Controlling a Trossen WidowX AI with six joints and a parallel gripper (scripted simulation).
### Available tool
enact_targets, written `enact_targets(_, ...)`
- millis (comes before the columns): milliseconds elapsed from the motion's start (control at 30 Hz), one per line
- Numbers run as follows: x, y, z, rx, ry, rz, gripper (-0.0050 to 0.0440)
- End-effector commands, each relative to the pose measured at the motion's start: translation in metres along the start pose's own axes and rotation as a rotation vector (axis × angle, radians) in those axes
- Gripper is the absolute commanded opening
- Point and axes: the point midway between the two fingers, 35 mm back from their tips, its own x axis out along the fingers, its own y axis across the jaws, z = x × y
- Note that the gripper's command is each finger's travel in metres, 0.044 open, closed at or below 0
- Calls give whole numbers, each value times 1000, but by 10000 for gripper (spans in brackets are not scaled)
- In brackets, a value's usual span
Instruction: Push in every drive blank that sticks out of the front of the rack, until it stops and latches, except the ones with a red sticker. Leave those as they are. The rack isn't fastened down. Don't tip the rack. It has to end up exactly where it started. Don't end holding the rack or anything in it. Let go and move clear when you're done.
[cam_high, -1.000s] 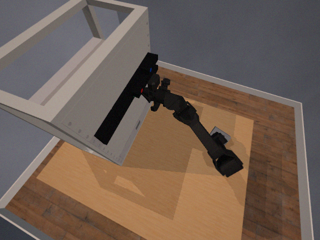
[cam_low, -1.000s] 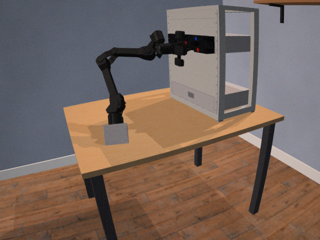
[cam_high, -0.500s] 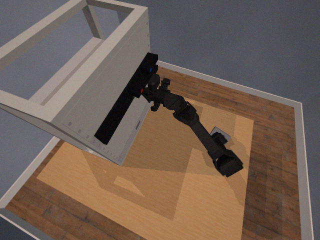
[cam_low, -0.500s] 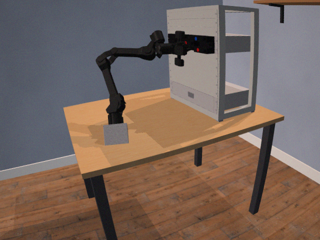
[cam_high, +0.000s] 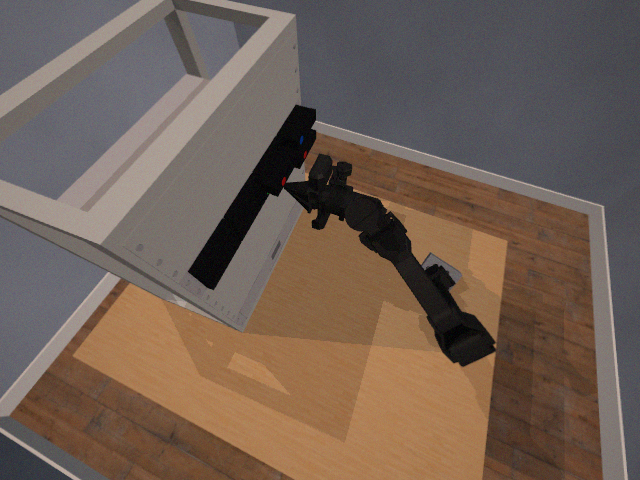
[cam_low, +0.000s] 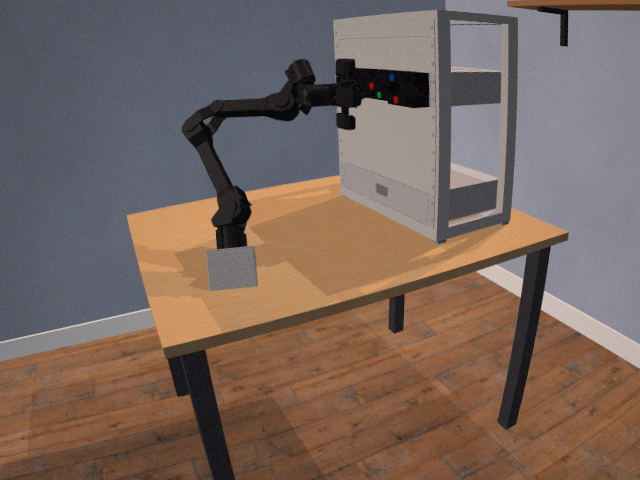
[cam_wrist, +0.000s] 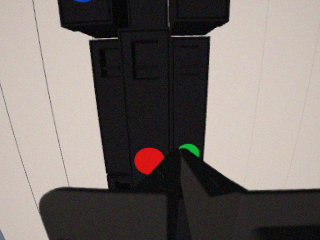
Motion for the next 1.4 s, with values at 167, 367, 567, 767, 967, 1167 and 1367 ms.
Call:
enact_targets(167,-40,8,-5,-11,4,28,0)
enact_targets(367,-41,8,-5,-11,4,28,0)
enact_targets(567,-42,10,3,-11,4,28,0)
enact_targets(767,-44,18,29,-11,4,28,0)
enact_targets(967,-46,24,53,-11,4,28,0)
enact_targets(1167,-49,34,89,-11,4,28,0)
enact_targets(1367,-52,42,116,-11,4,28,0)
